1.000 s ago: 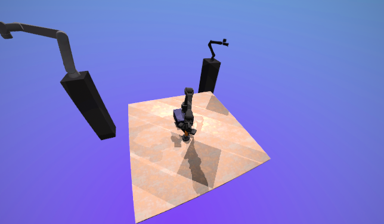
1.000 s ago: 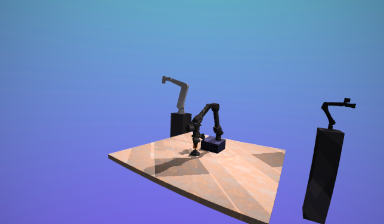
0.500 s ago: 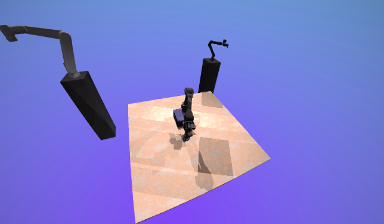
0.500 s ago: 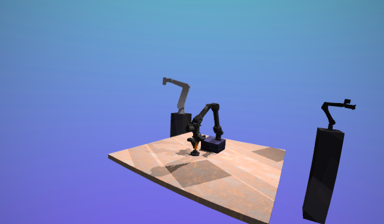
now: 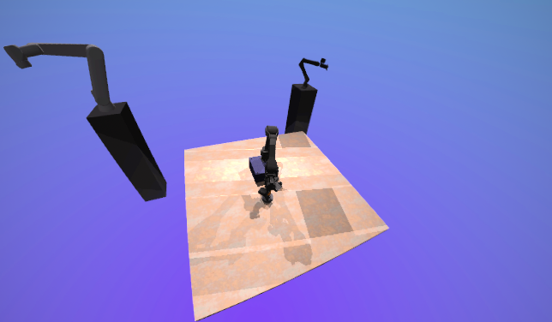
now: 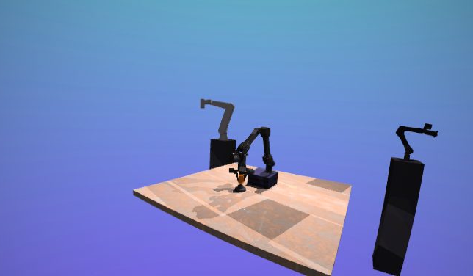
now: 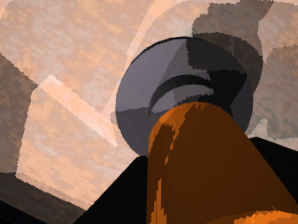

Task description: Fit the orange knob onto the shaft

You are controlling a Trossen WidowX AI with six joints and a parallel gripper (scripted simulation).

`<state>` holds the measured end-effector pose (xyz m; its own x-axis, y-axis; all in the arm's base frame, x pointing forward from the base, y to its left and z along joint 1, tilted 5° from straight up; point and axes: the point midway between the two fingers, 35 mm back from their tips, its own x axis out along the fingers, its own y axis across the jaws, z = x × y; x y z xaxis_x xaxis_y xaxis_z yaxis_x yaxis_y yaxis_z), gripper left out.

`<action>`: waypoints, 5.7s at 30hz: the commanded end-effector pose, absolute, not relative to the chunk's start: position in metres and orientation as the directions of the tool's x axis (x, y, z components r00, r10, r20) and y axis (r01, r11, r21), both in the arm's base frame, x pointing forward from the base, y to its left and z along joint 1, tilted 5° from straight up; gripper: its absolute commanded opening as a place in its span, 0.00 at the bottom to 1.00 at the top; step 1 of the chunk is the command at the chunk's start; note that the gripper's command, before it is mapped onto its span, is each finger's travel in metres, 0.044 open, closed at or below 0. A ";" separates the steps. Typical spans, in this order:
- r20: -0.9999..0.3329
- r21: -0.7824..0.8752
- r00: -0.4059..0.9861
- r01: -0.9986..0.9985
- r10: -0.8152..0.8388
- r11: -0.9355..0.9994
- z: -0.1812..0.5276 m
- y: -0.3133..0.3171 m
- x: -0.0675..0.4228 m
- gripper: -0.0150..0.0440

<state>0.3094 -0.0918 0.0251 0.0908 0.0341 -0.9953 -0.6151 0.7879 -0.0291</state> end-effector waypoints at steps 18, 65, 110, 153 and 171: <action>-0.995 0.043 0.094 0.114 0.033 0.992 0.029 -0.093 0.310 0.25; -0.995 0.061 0.094 0.318 0.033 0.946 0.025 -0.093 0.311 0.25; -0.995 0.076 0.094 0.507 0.033 0.859 0.025 -0.093 0.311 0.25; -0.995 0.087 0.094 0.674 0.033 0.734 0.026 -0.093 0.311 0.25; -0.995 0.095 0.094 0.812 0.032 0.576 0.028 -0.094 0.314 0.25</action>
<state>0.3125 -0.0933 0.0283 0.0893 0.0350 -0.9954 0.7985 0.5949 0.0925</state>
